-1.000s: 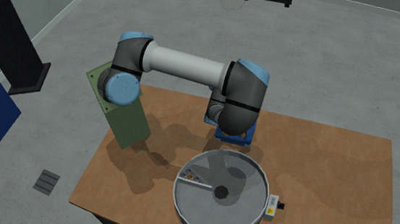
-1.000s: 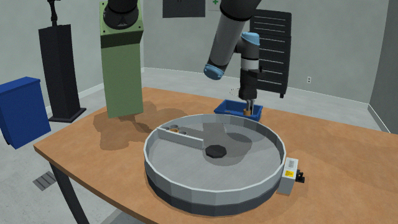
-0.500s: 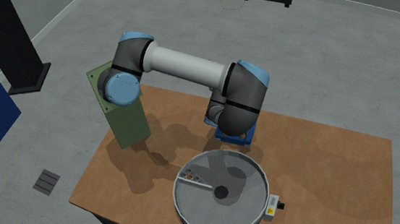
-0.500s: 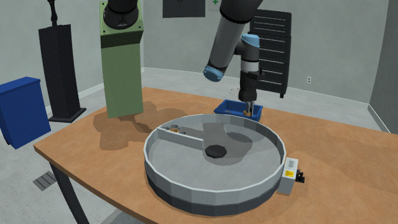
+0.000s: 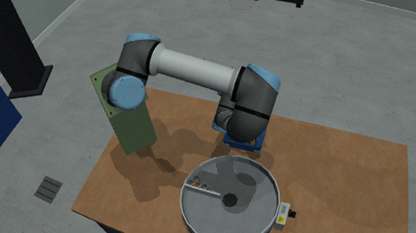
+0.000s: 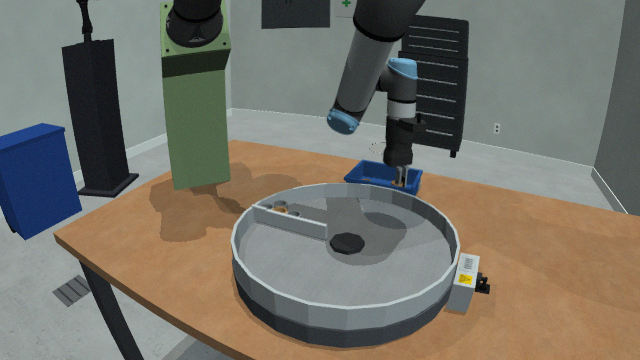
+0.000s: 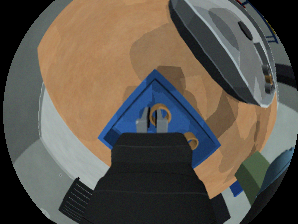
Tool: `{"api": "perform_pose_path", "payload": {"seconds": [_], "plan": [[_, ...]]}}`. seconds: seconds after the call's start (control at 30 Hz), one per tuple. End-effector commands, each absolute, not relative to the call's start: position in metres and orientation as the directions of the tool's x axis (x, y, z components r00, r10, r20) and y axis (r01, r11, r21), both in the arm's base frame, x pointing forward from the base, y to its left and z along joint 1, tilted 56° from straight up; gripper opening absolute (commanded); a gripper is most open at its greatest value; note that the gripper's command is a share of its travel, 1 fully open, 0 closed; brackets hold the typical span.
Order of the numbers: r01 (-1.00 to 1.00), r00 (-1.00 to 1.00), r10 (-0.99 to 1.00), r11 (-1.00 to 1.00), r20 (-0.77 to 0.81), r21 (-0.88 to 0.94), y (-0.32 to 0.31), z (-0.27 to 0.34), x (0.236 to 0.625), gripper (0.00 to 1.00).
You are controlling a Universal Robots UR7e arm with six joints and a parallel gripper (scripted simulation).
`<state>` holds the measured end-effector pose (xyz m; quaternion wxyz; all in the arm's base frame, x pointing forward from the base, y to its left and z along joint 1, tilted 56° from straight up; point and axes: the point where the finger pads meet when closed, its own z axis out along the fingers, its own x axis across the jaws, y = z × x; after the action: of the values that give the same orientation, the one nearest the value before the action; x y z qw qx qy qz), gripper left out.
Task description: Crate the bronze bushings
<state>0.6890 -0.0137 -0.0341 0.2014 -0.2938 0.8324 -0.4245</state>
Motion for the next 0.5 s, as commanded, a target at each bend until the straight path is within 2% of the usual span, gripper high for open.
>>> {"api": "perform_pose_path", "payload": {"seconds": [0.0, 0.47], "plan": [[-0.318, -0.745, -0.661, 0.467, -0.087, -0.825, -0.0132, -0.0337, 0.6893, 0.0], [-0.318, -0.745, -0.661, 0.467, -0.087, -0.825, -0.0182, -0.0384, 0.6943, 0.0]]}}
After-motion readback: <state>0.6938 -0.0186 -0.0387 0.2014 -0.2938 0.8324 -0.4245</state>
